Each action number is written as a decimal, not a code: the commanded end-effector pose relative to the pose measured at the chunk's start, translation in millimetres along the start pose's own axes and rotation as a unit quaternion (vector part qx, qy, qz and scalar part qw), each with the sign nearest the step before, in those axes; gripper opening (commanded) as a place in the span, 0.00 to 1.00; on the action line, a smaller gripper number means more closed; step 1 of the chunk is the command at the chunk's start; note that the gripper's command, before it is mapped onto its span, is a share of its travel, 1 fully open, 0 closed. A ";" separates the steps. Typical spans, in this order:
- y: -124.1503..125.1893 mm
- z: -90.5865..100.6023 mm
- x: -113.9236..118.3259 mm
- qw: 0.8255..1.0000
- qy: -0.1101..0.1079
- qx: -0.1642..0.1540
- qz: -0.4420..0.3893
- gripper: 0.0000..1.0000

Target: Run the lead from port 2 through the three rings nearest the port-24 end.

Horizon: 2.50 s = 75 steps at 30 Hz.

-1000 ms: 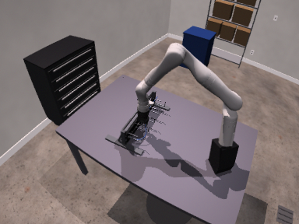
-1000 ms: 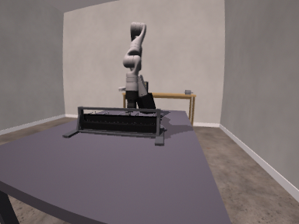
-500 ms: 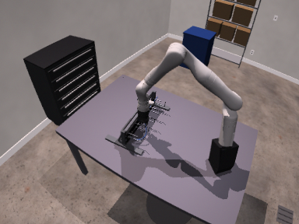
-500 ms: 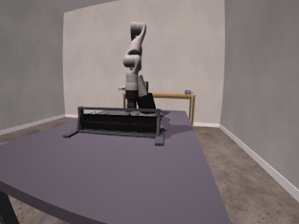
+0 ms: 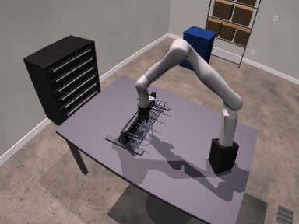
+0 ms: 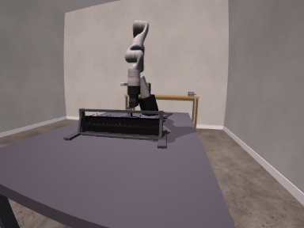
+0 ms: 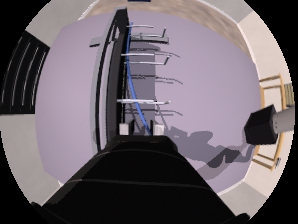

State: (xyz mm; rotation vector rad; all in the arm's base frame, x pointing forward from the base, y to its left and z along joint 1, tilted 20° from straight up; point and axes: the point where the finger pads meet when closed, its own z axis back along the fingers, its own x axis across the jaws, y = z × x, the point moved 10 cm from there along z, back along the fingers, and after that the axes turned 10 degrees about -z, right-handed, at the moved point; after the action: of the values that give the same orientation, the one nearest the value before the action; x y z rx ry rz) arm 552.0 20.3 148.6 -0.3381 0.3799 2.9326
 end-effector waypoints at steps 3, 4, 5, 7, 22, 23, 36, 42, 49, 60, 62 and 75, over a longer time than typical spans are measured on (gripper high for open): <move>-3.7 23.8 -2.9 1.000 0.007 -0.005 0.001 0.67; -3.6 27.2 -2.8 1.000 0.007 -0.005 0.001 0.67; -3.6 30.6 -2.8 1.000 0.007 -0.005 0.001 0.67; -3.5 36.7 -2.7 1.000 0.007 -0.005 0.001 0.67; -3.3 54.6 -2.4 1.000 0.007 -0.005 0.001 0.67; -3.3 54.7 -2.4 1.000 0.007 -0.005 0.001 0.67; -3.3 54.7 -2.4 1.000 0.007 -0.005 0.001 0.00; -3.3 54.7 -2.4 1.000 0.007 -0.005 0.001 0.00; -3.3 54.7 -2.4 1.000 0.007 -0.005 0.001 0.00; -3.3 54.7 -2.4 1.000 0.007 -0.005 0.001 0.00; -3.3 54.7 -2.4 1.000 0.007 -0.005 0.001 0.00; -3.3 54.7 -2.4 1.000 0.007 -0.005 0.001 0.00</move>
State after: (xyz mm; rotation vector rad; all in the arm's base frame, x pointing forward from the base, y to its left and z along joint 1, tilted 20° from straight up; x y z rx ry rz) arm 543.6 37.5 199.0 -0.3581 0.3685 2.9371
